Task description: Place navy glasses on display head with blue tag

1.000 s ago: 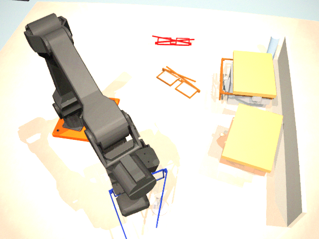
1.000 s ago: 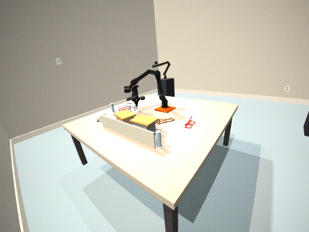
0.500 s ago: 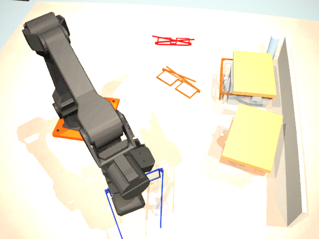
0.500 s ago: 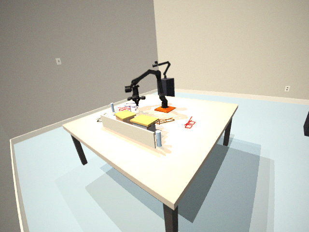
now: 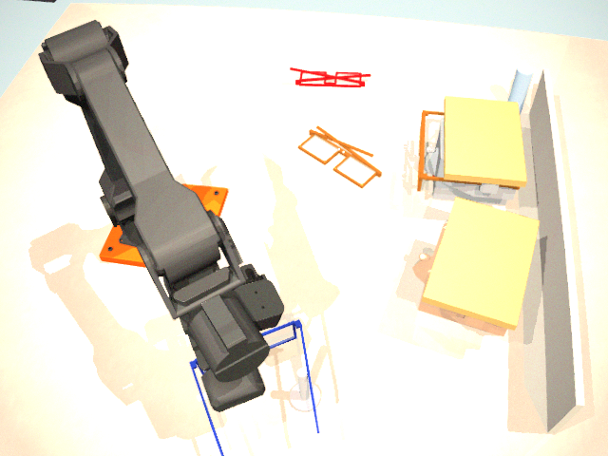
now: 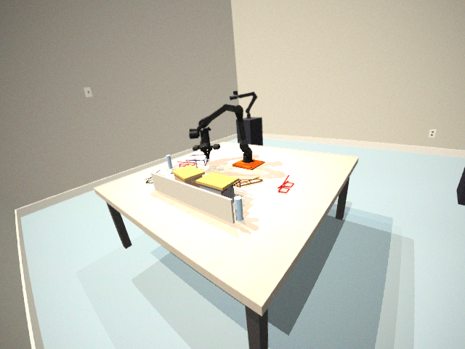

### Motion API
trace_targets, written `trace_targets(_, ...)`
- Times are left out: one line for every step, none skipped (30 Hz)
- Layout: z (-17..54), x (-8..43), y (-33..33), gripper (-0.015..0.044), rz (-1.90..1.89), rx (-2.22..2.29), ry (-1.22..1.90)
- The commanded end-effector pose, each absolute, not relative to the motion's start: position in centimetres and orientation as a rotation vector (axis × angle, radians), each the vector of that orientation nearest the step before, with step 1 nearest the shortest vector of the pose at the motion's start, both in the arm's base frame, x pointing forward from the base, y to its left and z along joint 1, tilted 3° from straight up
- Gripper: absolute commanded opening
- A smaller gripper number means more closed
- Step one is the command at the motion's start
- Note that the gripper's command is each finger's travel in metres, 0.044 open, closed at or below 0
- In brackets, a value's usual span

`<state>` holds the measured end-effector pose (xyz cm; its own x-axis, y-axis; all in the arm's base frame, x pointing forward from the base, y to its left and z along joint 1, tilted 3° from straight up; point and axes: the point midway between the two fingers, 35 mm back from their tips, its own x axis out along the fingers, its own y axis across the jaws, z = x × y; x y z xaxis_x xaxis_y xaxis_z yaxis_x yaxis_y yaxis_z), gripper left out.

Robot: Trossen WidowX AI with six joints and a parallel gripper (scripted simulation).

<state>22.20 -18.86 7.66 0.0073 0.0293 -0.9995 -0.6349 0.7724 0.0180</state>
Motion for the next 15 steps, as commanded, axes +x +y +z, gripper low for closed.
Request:
trace_targets(7.55, 21.67, -19.0, 0.0, 0.561, -0.521, 1.494)
trace_targets(7.55, 21.6, -19.04, 0.0, 0.561, -0.521, 1.494)
trace_targets(7.54, 21.53, -19.07, 0.0, 0.561, -0.521, 1.494)
trace_targets(7.54, 21.47, -19.1, 0.0, 0.561, -0.521, 1.494)
trace_targets(7.54, 21.4, -19.14, 0.0, 0.561, -0.521, 1.494)
trace_targets(7.54, 21.33, -19.17, 0.0, 0.561, -0.521, 1.494)
trace_targets(7.54, 21.27, -19.2, 0.0, 0.561, -0.521, 1.494)
trace_targets(7.54, 21.2, -19.24, 0.0, 0.561, -0.521, 1.494)
trace_targets(7.54, 21.15, -19.27, 0.0, 0.561, -0.521, 1.494)
trace_targets(7.54, 21.09, -19.3, 0.0, 0.56, -0.521, 1.494)
trace_targets(7.53, 21.03, -19.33, 0.0, 0.56, -0.521, 1.494)
trace_targets(7.53, 20.98, -19.36, 0.0, 0.56, -0.521, 1.495)
trace_targets(7.53, 20.94, -19.38, 0.0, 0.56, -0.521, 1.495)
trace_targets(7.53, 20.9, -19.4, 0.0, 0.56, -0.521, 1.495)
trace_targets(7.53, 20.86, -19.42, 0.0, 0.56, -0.521, 1.495)
